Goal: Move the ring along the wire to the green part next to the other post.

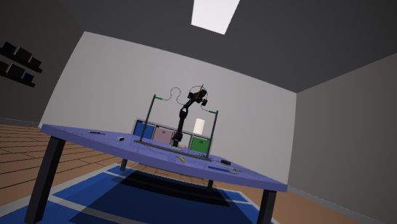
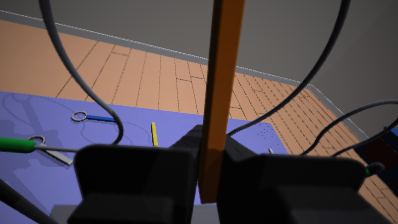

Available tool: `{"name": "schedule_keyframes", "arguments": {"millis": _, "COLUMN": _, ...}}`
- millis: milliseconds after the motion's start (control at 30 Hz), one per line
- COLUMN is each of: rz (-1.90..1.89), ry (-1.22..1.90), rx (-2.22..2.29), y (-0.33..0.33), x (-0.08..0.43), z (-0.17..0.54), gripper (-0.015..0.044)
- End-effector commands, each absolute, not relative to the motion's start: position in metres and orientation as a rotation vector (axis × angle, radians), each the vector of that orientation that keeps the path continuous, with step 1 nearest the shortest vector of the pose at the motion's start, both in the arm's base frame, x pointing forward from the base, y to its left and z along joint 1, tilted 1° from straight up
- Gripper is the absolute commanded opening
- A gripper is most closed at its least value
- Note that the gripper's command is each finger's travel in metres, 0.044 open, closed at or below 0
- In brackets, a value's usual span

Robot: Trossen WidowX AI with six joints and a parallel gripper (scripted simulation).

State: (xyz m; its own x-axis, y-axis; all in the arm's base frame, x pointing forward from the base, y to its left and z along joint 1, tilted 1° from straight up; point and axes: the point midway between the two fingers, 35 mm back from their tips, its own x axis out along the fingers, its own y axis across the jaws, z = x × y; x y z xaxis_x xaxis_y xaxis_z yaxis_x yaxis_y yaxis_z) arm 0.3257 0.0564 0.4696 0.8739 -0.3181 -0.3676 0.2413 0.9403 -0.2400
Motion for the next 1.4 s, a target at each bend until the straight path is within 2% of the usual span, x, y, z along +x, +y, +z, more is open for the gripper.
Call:
{"name": "schedule_keyframes", "arguments": {"millis": 0, "rz": -0.305, "ry": 0.418, "rx": -0.246, "y": 0.055, "x": 0.326, "z": 0.468, "gripper": -0.015}}
{"name": "schedule_keyframes", "arguments": {"millis": 1367, "rz": -0.402, "ry": 0.399, "rx": -0.753, "y": 0.041, "x": 0.324, "z": 0.476, "gripper": -0.015}}
